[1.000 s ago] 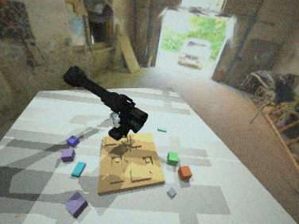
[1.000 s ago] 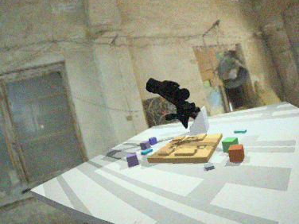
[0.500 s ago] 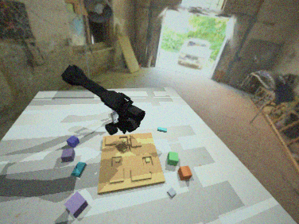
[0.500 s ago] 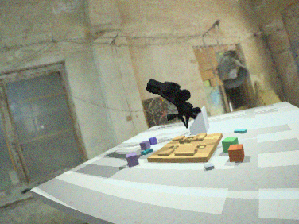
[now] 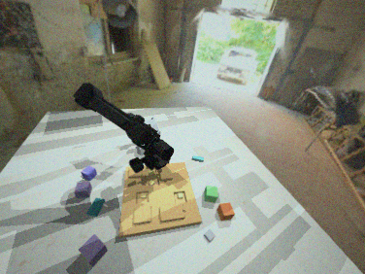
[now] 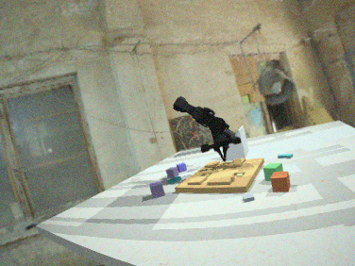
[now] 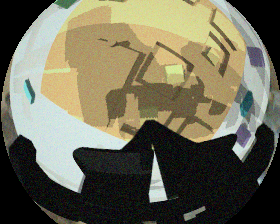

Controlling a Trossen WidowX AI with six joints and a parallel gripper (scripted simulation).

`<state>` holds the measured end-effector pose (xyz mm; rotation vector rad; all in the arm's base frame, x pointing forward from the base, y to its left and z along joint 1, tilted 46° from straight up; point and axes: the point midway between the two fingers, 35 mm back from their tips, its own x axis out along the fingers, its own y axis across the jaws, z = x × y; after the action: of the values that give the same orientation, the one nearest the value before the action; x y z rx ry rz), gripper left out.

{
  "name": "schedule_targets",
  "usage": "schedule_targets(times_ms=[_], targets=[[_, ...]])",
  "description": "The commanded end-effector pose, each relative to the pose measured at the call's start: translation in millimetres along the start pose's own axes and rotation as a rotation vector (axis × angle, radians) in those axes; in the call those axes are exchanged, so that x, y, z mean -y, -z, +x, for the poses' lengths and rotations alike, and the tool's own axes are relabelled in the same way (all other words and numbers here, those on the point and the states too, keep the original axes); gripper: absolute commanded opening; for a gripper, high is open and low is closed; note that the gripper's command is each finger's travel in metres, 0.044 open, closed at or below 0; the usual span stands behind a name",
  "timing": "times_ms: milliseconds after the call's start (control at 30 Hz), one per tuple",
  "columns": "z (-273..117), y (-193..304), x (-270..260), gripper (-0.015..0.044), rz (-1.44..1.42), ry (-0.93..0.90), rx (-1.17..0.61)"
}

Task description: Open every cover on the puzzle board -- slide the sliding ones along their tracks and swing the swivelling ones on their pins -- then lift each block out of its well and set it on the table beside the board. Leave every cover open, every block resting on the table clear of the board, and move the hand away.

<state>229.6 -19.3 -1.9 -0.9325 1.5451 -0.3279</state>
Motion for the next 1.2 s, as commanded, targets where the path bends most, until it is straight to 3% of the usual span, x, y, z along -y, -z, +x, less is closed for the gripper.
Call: schedule_targets(times_ms=[0,1167], targets=[[5,1,0,0.0000,-0.008,0.005,-0.004],[19,7,-1,0.0000,-0.008,0.006,-0.004]])
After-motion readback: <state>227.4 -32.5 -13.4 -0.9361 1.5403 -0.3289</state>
